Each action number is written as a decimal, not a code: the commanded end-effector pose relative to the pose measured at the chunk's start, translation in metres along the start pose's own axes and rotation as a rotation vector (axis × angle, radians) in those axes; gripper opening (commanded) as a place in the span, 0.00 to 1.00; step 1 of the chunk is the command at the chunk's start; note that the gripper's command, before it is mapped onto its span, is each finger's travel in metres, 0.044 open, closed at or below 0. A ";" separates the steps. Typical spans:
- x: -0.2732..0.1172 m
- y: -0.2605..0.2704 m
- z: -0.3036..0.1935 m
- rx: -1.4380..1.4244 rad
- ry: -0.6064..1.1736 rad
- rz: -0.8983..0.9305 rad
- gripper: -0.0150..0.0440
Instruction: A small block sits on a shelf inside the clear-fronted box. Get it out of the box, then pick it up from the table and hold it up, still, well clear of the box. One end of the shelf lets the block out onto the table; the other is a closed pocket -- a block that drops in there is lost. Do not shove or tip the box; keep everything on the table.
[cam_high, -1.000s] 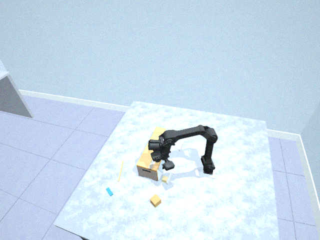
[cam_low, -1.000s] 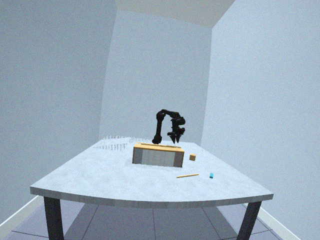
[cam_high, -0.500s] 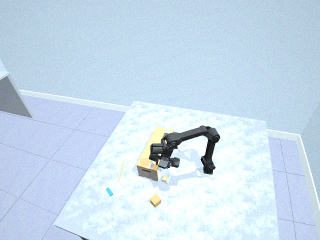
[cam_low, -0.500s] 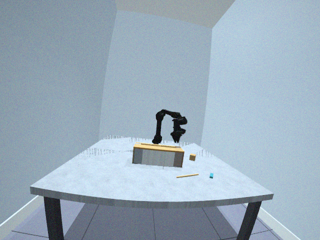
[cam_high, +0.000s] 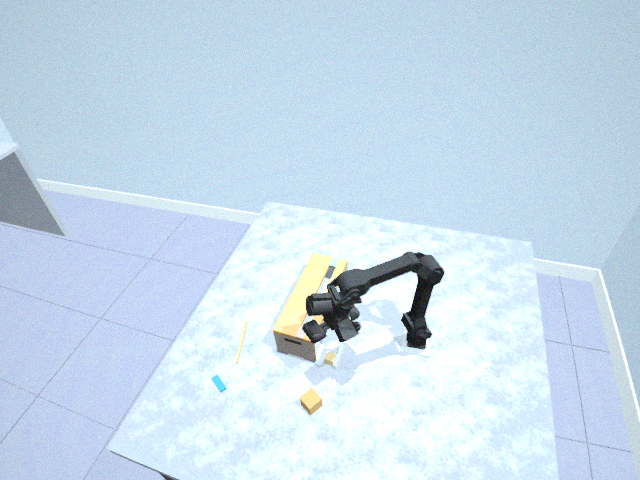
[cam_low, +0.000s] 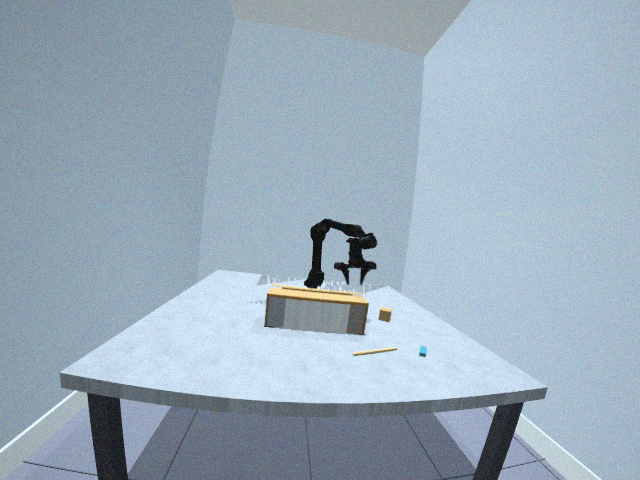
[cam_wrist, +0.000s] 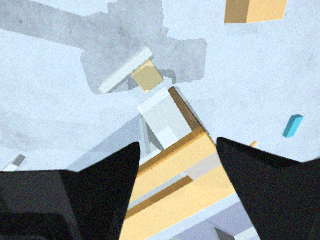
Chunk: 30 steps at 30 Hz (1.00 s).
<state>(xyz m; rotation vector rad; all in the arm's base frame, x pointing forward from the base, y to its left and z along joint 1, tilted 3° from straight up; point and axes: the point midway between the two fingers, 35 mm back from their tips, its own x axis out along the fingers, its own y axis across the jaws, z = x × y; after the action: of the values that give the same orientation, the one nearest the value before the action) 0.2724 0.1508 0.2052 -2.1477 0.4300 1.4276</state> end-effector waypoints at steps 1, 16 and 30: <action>-0.007 -0.002 0.003 -0.562 0.084 0.000 0.74; -0.006 -0.002 0.004 -0.562 0.084 0.000 0.74; 0.081 0.019 0.033 -0.562 0.084 0.000 0.74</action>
<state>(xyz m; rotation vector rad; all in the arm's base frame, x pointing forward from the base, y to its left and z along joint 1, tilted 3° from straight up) 0.2678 0.1560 0.1197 -2.6366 0.0602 1.6261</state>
